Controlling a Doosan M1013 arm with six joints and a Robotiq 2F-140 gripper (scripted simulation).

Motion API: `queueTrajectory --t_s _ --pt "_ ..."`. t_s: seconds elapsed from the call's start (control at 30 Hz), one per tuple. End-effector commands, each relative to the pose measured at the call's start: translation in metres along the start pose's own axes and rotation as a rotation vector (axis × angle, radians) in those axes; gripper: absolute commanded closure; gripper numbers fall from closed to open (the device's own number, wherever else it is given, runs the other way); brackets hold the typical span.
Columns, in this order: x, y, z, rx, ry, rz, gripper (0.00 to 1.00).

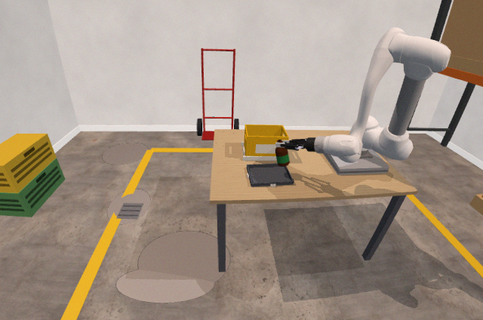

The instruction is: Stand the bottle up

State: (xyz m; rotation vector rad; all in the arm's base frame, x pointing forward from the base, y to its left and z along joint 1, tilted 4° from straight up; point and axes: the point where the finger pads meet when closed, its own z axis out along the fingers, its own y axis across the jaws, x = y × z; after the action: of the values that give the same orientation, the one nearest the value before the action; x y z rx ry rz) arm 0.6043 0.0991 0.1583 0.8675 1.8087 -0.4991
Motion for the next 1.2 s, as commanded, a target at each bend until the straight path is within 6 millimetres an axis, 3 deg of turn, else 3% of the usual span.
queueTrajectory --t_s 0.0,1.17 --pt "0.001 0.0 -0.002 -0.003 -0.006 -0.005 0.9" --pt "-0.003 0.013 0.009 -0.003 -0.006 -0.005 0.9"
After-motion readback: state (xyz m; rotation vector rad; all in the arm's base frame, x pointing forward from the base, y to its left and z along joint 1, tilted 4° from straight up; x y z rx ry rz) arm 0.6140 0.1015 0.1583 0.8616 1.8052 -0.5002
